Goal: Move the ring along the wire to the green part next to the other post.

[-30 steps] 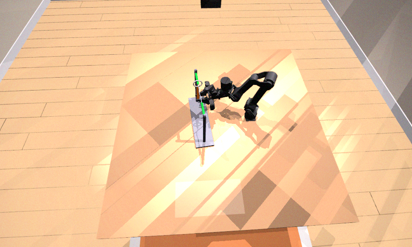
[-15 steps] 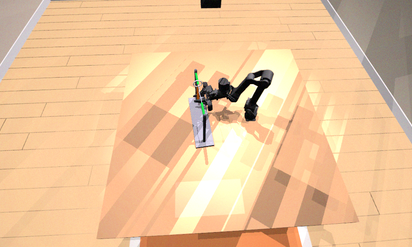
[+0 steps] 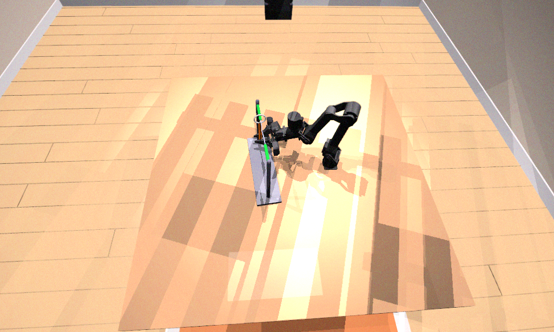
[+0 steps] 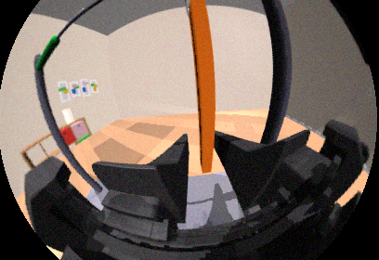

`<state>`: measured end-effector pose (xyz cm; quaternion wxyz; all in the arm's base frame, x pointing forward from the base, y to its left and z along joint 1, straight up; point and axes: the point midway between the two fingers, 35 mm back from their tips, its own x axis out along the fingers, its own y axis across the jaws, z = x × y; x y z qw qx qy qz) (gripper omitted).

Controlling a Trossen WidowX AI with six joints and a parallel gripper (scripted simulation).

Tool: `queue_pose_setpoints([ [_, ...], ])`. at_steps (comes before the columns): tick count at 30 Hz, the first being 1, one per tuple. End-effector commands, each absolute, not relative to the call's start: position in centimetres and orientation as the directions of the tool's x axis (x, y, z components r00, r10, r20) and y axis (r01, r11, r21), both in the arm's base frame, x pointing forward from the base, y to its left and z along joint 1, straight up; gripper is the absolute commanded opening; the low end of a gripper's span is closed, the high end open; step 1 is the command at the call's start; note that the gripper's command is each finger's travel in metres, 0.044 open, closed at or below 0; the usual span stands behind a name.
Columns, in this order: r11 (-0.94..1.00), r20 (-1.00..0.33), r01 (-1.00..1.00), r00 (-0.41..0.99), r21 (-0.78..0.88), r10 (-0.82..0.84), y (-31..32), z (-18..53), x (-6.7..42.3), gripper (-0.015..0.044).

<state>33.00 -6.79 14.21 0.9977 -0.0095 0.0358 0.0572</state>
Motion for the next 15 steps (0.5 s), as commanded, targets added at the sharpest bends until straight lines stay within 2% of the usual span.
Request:
queue_pose_setpoints([
  [1,0.993,-0.072,-0.115,0.991,-0.015,0.113,-6.79,14.21,33.0,0.0029],
  [8,0.993,-0.072,-0.115,0.991,-0.015,0.113,-6.79,14.21,33.0,-0.015],
  [15,0.993,-0.072,-0.115,0.991,-0.015,0.113,-6.79,14.21,33.0,-0.015],
])
